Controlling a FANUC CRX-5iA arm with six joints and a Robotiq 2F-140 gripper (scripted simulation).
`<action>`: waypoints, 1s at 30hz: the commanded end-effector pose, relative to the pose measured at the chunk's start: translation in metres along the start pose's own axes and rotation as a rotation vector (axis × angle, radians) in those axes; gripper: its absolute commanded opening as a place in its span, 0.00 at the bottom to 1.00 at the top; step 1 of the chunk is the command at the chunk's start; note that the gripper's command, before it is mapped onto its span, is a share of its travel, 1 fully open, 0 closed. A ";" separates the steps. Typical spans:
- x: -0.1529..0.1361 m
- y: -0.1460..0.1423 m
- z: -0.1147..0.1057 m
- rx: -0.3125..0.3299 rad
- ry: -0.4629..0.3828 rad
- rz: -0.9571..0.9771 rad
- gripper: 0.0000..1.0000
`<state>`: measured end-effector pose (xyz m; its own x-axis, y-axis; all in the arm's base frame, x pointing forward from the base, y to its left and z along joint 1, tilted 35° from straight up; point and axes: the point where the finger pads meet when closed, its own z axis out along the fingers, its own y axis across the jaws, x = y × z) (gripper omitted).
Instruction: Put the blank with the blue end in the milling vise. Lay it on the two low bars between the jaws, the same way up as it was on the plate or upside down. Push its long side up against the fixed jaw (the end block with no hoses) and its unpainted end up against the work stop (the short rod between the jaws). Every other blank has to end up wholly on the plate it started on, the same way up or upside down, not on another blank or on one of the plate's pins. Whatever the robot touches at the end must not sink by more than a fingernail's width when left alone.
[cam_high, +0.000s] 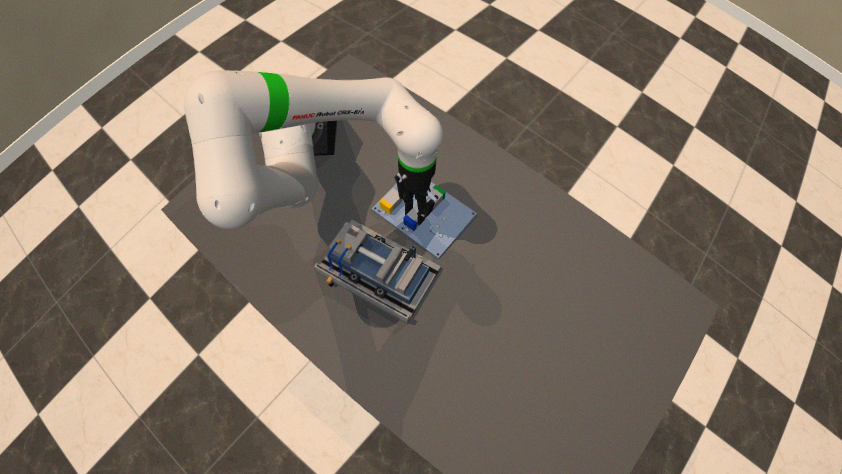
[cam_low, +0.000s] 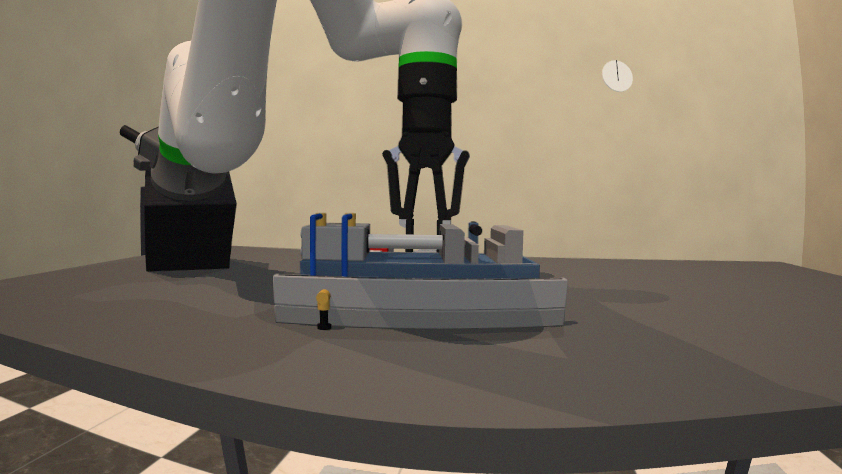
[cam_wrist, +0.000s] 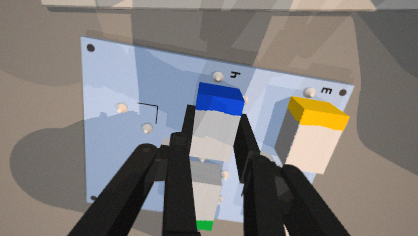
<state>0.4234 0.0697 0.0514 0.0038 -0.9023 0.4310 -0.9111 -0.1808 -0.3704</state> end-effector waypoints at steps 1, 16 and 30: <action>0.000 -0.001 -0.006 0.001 0.000 0.000 0.10; 0.000 -0.001 -0.031 0.001 0.000 0.000 0.10; 0.000 -0.001 -0.057 0.001 0.000 0.000 0.10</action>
<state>0.4017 0.0906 0.0952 0.0038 -0.9023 0.4311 -0.9112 -0.1808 -0.3703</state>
